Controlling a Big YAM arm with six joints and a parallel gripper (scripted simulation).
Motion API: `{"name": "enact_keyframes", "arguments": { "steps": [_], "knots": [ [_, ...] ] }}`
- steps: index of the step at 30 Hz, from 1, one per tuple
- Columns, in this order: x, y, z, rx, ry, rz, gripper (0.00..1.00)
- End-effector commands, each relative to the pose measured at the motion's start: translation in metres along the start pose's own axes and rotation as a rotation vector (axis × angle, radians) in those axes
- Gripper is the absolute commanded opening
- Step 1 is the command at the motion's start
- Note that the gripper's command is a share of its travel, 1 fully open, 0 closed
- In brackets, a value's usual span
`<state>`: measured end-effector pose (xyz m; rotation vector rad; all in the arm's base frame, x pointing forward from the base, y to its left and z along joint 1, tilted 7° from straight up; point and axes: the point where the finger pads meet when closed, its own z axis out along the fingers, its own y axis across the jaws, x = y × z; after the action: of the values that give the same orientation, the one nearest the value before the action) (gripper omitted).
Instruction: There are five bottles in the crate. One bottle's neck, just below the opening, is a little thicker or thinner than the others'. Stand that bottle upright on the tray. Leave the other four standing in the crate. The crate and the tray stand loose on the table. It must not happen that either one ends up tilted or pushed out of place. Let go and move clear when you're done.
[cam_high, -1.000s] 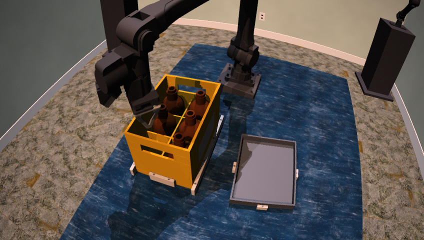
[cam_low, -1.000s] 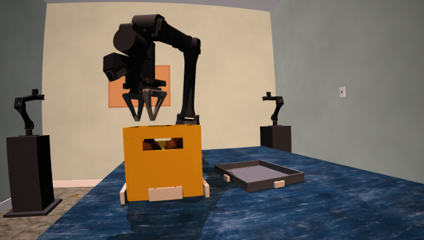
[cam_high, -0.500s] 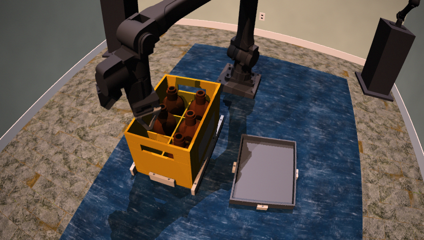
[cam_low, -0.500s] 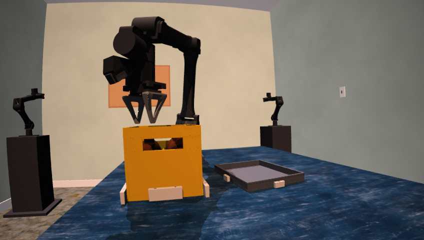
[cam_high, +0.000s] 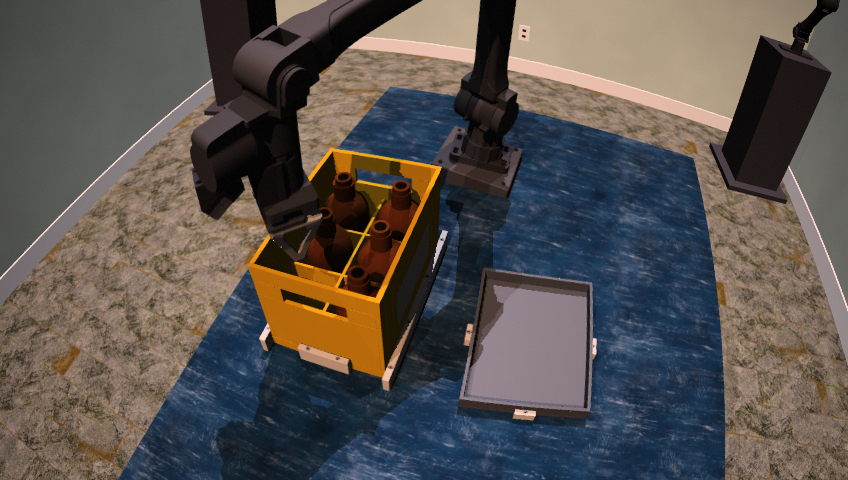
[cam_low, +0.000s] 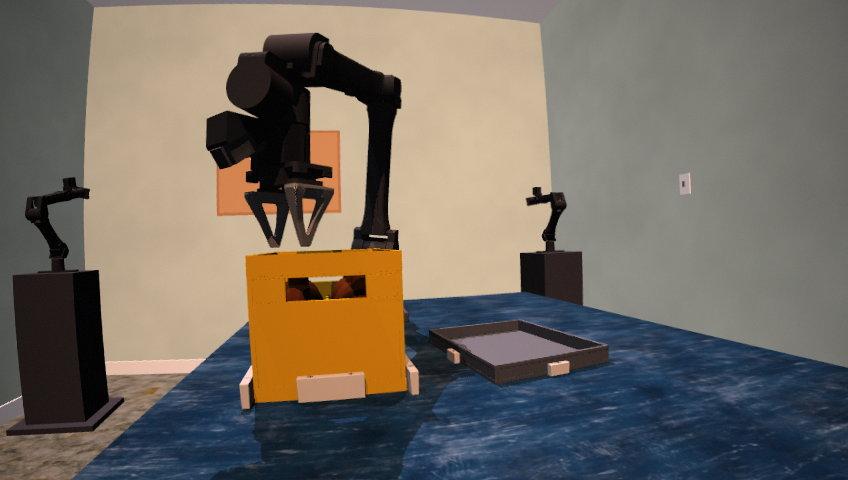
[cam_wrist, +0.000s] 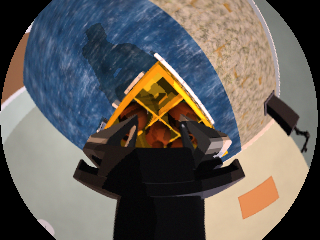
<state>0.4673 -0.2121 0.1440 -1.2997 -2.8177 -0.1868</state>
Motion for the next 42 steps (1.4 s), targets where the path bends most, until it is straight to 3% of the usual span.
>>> {"name": "enact_keyframes", "arguments": {
  "steps": [1,42],
  "knots": [
    [-0.0028,0.0056,0.0056,0.000,0.001,0.001,0.61],
    [-0.0040,0.0076,-0.0001,-0.006,-0.012,0.000,0.61]
  ]
}}
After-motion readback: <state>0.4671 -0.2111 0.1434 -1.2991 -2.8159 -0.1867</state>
